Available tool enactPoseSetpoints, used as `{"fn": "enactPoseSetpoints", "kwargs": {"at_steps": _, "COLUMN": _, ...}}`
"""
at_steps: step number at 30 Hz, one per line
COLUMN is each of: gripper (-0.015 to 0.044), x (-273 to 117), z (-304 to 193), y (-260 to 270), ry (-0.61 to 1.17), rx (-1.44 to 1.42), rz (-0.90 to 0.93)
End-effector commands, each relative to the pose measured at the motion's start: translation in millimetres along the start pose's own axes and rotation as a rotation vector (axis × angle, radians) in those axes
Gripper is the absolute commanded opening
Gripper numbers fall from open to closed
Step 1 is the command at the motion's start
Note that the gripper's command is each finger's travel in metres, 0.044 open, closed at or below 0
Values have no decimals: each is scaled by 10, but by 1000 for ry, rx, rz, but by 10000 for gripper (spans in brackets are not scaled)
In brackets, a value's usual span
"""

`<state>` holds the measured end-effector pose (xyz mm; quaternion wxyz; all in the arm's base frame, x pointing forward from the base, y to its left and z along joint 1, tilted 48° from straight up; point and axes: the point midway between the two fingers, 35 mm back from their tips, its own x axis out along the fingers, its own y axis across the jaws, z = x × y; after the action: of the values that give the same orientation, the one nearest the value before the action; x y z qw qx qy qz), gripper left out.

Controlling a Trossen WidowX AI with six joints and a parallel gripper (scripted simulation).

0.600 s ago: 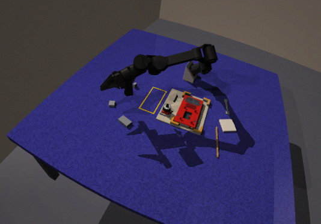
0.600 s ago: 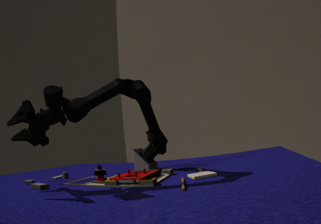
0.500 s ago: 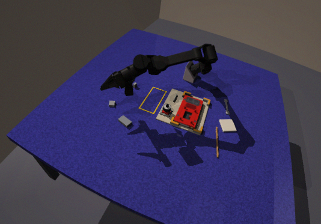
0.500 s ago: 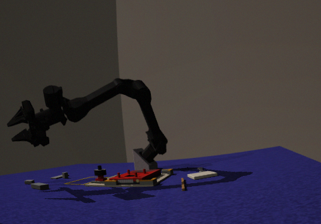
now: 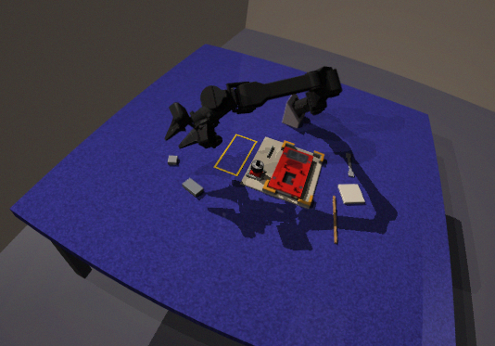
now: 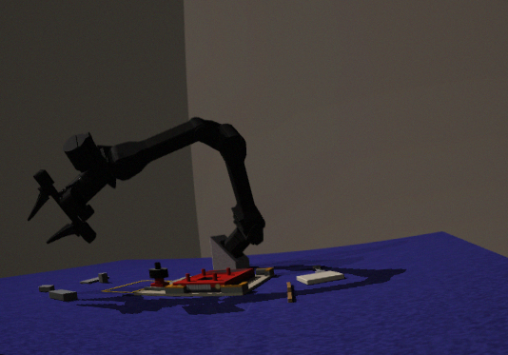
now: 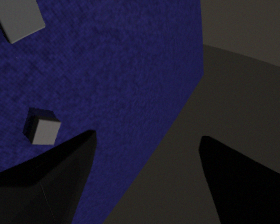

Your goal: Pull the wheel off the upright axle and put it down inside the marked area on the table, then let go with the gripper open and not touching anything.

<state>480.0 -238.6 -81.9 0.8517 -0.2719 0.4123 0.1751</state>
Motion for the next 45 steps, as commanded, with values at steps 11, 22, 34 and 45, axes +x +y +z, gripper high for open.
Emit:
{"fn": "enactPoseSetpoints", "kwargs": {"at_steps": 11, "gripper": 300, "x": -747, "z": 414, "y": 893, "ry": 342, "rx": 1325, "rz": 470}}
{"fn": "enactPoseSetpoints", "kwargs": {"at_steps": 22, "gripper": 300, "x": -1203, "z": 621, "y": 1185, "ry": 656, "rx": 1836, "rz": 555}}
{"fn": "enactPoseSetpoints", "kwargs": {"at_steps": 34, "gripper": 300, "x": -1675, "z": 848, "y": 1399, "ry": 1035, "rx": 2273, "rz": 542}}
{"fn": "enactPoseSetpoints", "kwargs": {"at_steps": 45, "gripper": 300, "x": -1675, "z": 848, "y": 1399, "ry": 1035, "rx": 2273, "rz": 542}}
